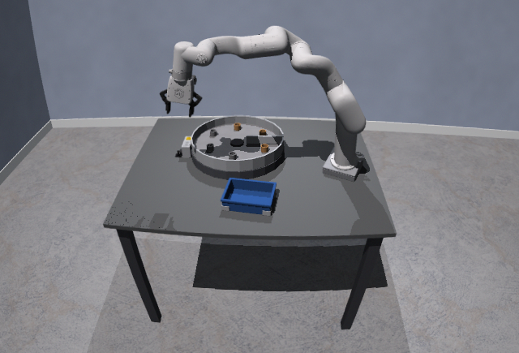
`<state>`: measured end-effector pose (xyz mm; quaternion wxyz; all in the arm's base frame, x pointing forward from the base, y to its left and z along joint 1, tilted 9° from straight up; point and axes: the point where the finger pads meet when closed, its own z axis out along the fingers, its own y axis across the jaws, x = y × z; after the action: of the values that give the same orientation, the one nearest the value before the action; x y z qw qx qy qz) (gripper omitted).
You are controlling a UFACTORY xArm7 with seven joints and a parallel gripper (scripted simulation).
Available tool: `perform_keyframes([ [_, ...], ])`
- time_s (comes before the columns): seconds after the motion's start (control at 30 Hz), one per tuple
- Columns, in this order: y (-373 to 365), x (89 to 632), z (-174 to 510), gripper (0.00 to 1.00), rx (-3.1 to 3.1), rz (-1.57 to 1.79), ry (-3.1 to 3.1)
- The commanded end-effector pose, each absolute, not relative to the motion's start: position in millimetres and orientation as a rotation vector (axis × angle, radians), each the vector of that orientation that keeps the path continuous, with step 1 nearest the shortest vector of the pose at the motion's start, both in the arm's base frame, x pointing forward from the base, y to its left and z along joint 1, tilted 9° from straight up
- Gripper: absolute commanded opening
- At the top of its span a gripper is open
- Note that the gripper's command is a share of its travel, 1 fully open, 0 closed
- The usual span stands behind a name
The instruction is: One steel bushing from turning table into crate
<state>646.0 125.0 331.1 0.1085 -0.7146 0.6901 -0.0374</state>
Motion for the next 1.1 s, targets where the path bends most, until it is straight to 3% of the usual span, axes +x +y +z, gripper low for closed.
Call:
perform_keyframes([
  [0.0, 124.6, 646.6, 334.1, 1.00, -2.098, -0.115, 2.027],
  [0.63, 120.5, 645.5, 333.3, 1.00, -2.100, -0.117, 2.028],
  [1.07, 15.8, 603.5, 307.0, 1.00, -2.155, -0.128, 2.061],
])
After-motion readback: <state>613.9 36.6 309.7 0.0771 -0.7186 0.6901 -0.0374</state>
